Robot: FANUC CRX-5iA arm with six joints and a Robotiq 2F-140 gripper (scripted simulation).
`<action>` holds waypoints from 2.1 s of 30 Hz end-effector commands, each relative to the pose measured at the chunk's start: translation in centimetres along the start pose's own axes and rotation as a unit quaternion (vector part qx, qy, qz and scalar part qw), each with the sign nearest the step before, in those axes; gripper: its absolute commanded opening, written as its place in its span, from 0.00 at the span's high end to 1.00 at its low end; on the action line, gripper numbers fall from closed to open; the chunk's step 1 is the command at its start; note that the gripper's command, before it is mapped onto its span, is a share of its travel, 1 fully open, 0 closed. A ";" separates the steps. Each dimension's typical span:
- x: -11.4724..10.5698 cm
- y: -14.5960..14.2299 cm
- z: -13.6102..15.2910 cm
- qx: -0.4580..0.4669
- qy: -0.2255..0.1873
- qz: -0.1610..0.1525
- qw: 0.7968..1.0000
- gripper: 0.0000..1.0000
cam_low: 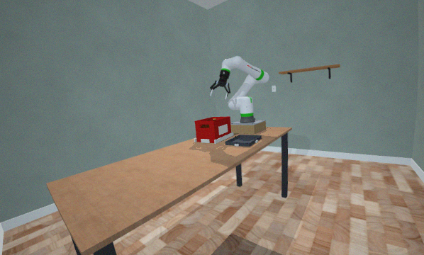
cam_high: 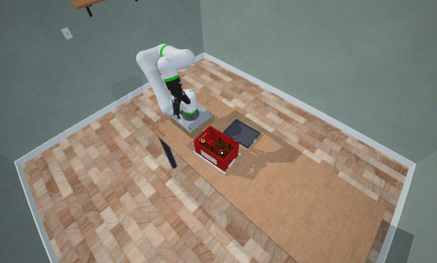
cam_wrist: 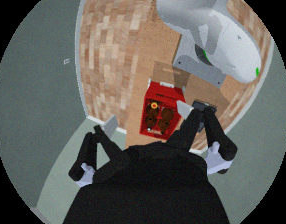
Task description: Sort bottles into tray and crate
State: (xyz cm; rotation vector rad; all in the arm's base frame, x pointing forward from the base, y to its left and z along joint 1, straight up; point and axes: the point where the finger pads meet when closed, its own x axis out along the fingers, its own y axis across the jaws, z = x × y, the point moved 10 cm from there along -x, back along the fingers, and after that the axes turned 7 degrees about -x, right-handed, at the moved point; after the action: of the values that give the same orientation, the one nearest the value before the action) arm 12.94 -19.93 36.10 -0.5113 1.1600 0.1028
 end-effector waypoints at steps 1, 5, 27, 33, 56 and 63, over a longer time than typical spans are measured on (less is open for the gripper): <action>0.0 0.0 0.0 0.000 0.000 0.000 1.000 0.00; 0.0 0.0 0.0 0.000 0.000 0.000 1.000 0.00; 2.4 0.7 2.1 -0.059 0.003 0.024 0.998 0.00; 3.6 1.1 3.2 -0.088 0.005 0.037 0.995 0.00; 8.9 1.4 6.8 -0.199 0.011 0.083 0.976 0.00; 11.1 1.2 8.0 -0.239 0.014 0.100 0.966 0.00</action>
State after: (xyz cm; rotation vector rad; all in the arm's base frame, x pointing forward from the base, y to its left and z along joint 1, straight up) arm 23.19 -17.36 28.69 -0.8049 1.2135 0.5337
